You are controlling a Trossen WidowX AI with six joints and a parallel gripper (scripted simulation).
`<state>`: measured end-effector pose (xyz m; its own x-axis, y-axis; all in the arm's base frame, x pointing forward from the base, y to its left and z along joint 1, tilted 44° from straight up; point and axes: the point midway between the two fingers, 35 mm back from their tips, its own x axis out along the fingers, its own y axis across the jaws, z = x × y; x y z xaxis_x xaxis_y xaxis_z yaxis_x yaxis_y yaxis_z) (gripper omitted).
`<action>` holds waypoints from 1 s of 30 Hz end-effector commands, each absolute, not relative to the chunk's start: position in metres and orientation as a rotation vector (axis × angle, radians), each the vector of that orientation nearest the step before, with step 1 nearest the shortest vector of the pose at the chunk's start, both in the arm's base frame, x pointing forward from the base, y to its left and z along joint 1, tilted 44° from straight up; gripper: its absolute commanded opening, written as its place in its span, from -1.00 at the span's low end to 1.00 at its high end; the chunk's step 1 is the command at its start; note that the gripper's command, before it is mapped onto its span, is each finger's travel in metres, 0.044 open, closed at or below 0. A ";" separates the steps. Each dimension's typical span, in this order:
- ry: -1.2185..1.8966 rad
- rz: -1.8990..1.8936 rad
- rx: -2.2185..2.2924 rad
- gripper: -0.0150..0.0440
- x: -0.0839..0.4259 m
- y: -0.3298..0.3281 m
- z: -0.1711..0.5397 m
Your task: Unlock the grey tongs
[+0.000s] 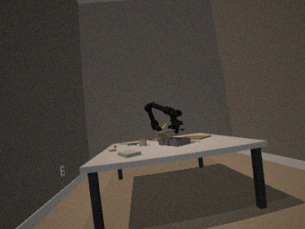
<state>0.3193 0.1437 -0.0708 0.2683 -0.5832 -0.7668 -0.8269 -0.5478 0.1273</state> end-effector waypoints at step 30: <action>1.534 0.990 -2.036 -1.00 0.290 0.194 -0.084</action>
<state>0.2972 0.1813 -0.0796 0.1432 -0.6606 -0.7369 -0.9320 -0.3404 0.1241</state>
